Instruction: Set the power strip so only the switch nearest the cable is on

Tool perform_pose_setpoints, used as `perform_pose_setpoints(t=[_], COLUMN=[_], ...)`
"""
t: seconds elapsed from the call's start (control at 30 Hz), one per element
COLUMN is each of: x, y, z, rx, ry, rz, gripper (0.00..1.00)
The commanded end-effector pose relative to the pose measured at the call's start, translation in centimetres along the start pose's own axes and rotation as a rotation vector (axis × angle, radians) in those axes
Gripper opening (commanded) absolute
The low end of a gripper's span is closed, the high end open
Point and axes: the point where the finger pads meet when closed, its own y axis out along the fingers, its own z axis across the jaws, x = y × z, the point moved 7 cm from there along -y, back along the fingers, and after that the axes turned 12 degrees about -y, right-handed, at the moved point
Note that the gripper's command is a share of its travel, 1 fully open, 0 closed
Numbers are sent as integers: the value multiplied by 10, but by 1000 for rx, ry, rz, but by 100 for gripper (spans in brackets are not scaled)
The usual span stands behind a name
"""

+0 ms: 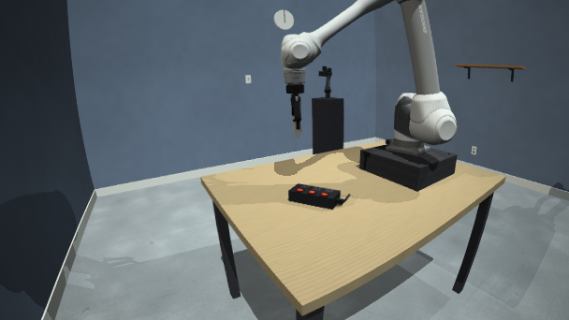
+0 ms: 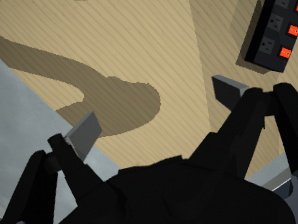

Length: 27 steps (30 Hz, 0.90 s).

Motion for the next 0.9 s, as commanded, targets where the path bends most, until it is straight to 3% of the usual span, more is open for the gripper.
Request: perform_pose_setpoints(t=[0.0, 0.03, 0.1, 0.13, 0.17, 0.2, 0.23, 0.27, 0.37, 0.43, 0.53, 0.6, 0.73, 0.87], x=[23, 33, 33, 41, 41, 47, 47, 52, 52, 55, 55, 54, 51, 50], y=[9, 15, 15, 21, 21, 27, 27, 32, 32, 43, 48, 55, 61, 62], z=[47, 76, 77, 108, 108, 138, 138, 168, 168, 221, 244, 279, 306, 311], rx=[5, 4, 4, 3, 3, 3, 3, 2, 2, 2, 2, 2, 2, 2], ry=[-223, -336, -357, -488, -488, -615, -615, -732, -735, -946, -1034, -1171, -1277, -1295], rz=[18, 26, 28, 38, 38, 48, 48, 58, 58, 76, 84, 96, 106, 108], gripper=[100, 100, 100, 100, 100, 100, 100, 100, 100, 100, 100, 100, 100, 100])
